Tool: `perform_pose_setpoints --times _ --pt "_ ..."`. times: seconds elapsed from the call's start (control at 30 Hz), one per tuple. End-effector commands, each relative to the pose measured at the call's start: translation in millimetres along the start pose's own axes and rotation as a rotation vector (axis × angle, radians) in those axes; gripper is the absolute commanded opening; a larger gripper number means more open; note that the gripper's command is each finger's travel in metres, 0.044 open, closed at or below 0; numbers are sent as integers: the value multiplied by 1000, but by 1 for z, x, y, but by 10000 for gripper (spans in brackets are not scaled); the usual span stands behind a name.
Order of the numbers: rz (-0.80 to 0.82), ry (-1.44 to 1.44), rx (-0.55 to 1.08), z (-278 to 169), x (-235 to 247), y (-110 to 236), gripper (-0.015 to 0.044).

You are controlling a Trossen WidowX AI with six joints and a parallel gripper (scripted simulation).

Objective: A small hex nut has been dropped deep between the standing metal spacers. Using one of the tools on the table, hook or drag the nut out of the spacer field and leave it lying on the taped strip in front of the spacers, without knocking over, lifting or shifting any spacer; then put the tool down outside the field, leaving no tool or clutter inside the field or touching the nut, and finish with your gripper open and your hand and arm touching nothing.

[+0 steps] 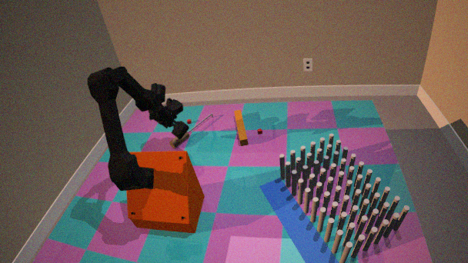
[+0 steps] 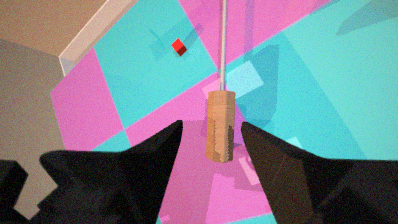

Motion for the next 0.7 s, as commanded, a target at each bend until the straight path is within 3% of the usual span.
perform_pose_setpoints --times 0.0,0.67 --pt "-8 -4 11 -5 -4 -7 280" --pt "-5 -8 11 -18 -16 -35 280"
Point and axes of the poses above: the point midway between the two fingers, 35 mm back from their tips, its own y axis back along the fingers, its own x axis across the jaws, z = x × y, the point moved 4 cm from there along y, back along the fingers, and after that the axes turned 7 degrees about -y, right-handed, at the moved point
